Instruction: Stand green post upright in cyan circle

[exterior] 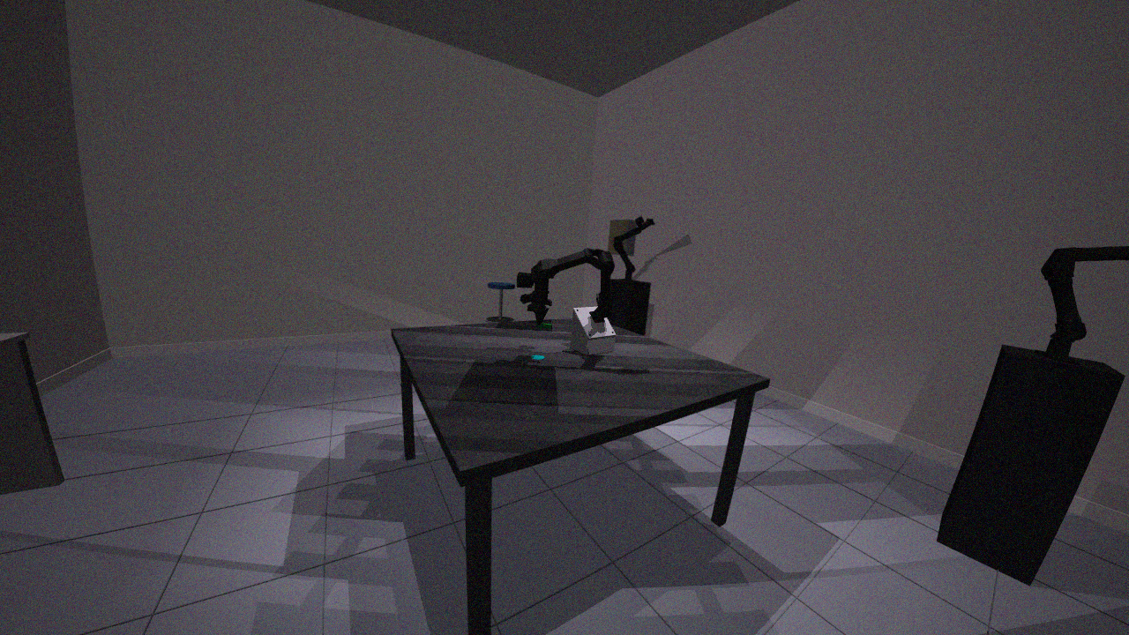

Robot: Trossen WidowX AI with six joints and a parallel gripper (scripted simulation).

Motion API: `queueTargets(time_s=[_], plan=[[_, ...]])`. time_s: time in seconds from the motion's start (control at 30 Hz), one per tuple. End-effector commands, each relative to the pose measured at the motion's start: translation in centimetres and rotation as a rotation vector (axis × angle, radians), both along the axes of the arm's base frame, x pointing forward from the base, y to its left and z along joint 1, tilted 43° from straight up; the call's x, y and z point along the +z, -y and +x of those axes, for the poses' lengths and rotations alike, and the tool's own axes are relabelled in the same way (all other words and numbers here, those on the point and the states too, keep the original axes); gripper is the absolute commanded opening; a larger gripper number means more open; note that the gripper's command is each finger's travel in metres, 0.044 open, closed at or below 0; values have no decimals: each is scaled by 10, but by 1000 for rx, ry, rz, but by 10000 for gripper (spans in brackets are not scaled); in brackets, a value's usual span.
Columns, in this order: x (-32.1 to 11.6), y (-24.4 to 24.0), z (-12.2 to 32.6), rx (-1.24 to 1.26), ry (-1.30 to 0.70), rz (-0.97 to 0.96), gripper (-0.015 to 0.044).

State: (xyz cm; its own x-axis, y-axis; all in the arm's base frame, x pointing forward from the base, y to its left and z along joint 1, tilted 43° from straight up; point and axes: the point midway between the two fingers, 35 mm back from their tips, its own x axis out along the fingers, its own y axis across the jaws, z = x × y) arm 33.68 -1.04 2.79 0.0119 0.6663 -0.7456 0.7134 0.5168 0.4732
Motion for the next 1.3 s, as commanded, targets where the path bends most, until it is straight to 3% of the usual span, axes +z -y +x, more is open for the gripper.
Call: queueTargets(time_s=[0.0, 1.27], plan=[[7, -4, 3, -29, -20, 6, 23], [-19, -14, -6, 4, -22, -254, 23]])
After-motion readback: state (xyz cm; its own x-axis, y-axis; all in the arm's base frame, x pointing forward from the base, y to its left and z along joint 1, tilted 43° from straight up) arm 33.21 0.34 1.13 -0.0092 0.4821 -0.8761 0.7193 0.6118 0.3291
